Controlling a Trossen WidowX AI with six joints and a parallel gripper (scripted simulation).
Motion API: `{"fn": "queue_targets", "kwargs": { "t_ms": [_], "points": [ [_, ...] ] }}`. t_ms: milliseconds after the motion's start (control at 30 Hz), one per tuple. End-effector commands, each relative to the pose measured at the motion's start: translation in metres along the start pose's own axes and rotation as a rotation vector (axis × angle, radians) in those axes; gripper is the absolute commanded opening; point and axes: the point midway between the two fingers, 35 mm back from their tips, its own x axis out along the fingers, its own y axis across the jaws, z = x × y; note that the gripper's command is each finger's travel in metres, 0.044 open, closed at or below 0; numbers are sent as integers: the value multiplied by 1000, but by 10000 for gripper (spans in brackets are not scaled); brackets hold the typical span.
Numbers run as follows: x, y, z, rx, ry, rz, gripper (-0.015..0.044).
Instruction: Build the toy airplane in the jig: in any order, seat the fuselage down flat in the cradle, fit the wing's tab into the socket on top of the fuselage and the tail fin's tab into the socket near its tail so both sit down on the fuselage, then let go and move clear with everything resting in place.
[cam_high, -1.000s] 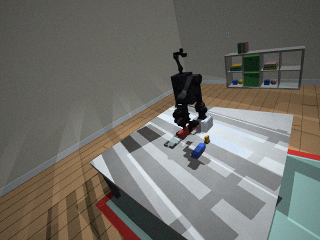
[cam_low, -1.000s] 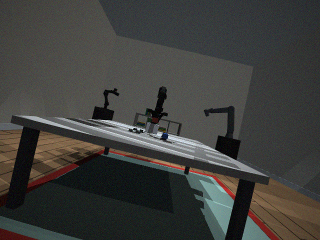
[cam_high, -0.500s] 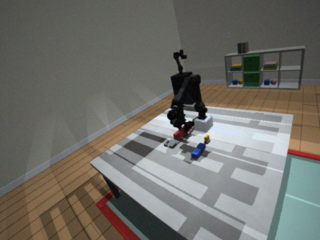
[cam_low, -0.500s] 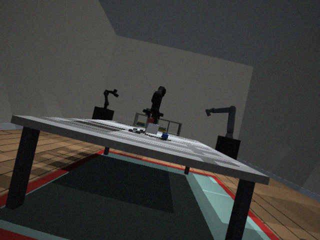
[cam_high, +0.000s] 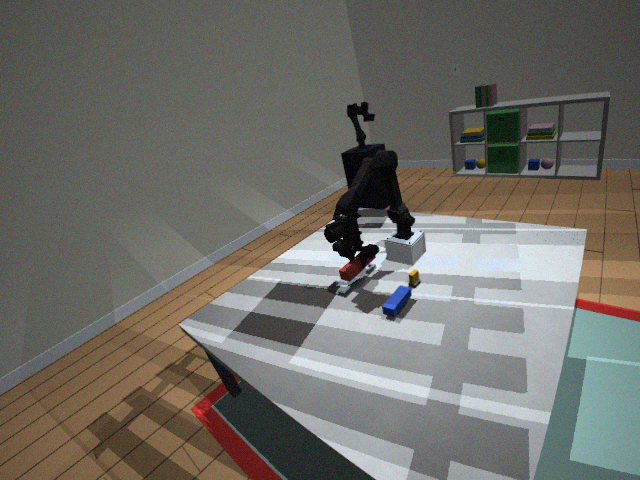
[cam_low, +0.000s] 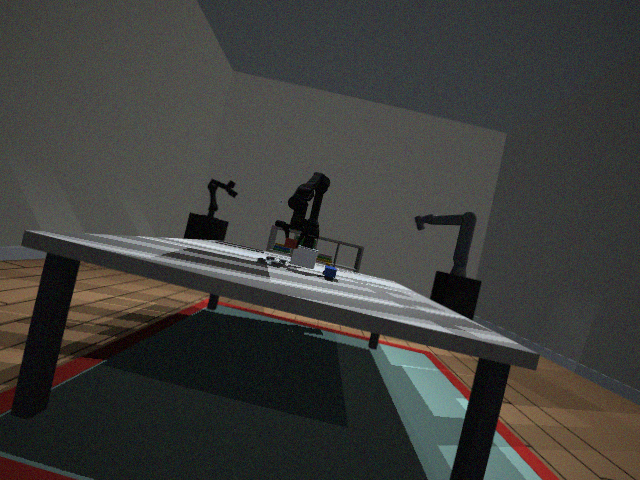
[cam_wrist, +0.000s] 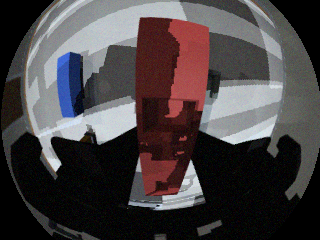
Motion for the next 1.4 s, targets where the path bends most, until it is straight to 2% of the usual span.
{"fn": "queue_targets", "kwargs": {
  "t_ms": [0, 700, 933, 967, 1367],
  "points": [
    [7, -14, -3, -19, 1, 1, 0],
    [32, -71, -24, -75, 3, -3, 0],
    [32, -71, -24, -75, 3, -3, 184],
    [32, -71, -24, -75, 3, -3, 195],
    [32, -71, -24, -75, 3, -3, 195]
  ]
}}
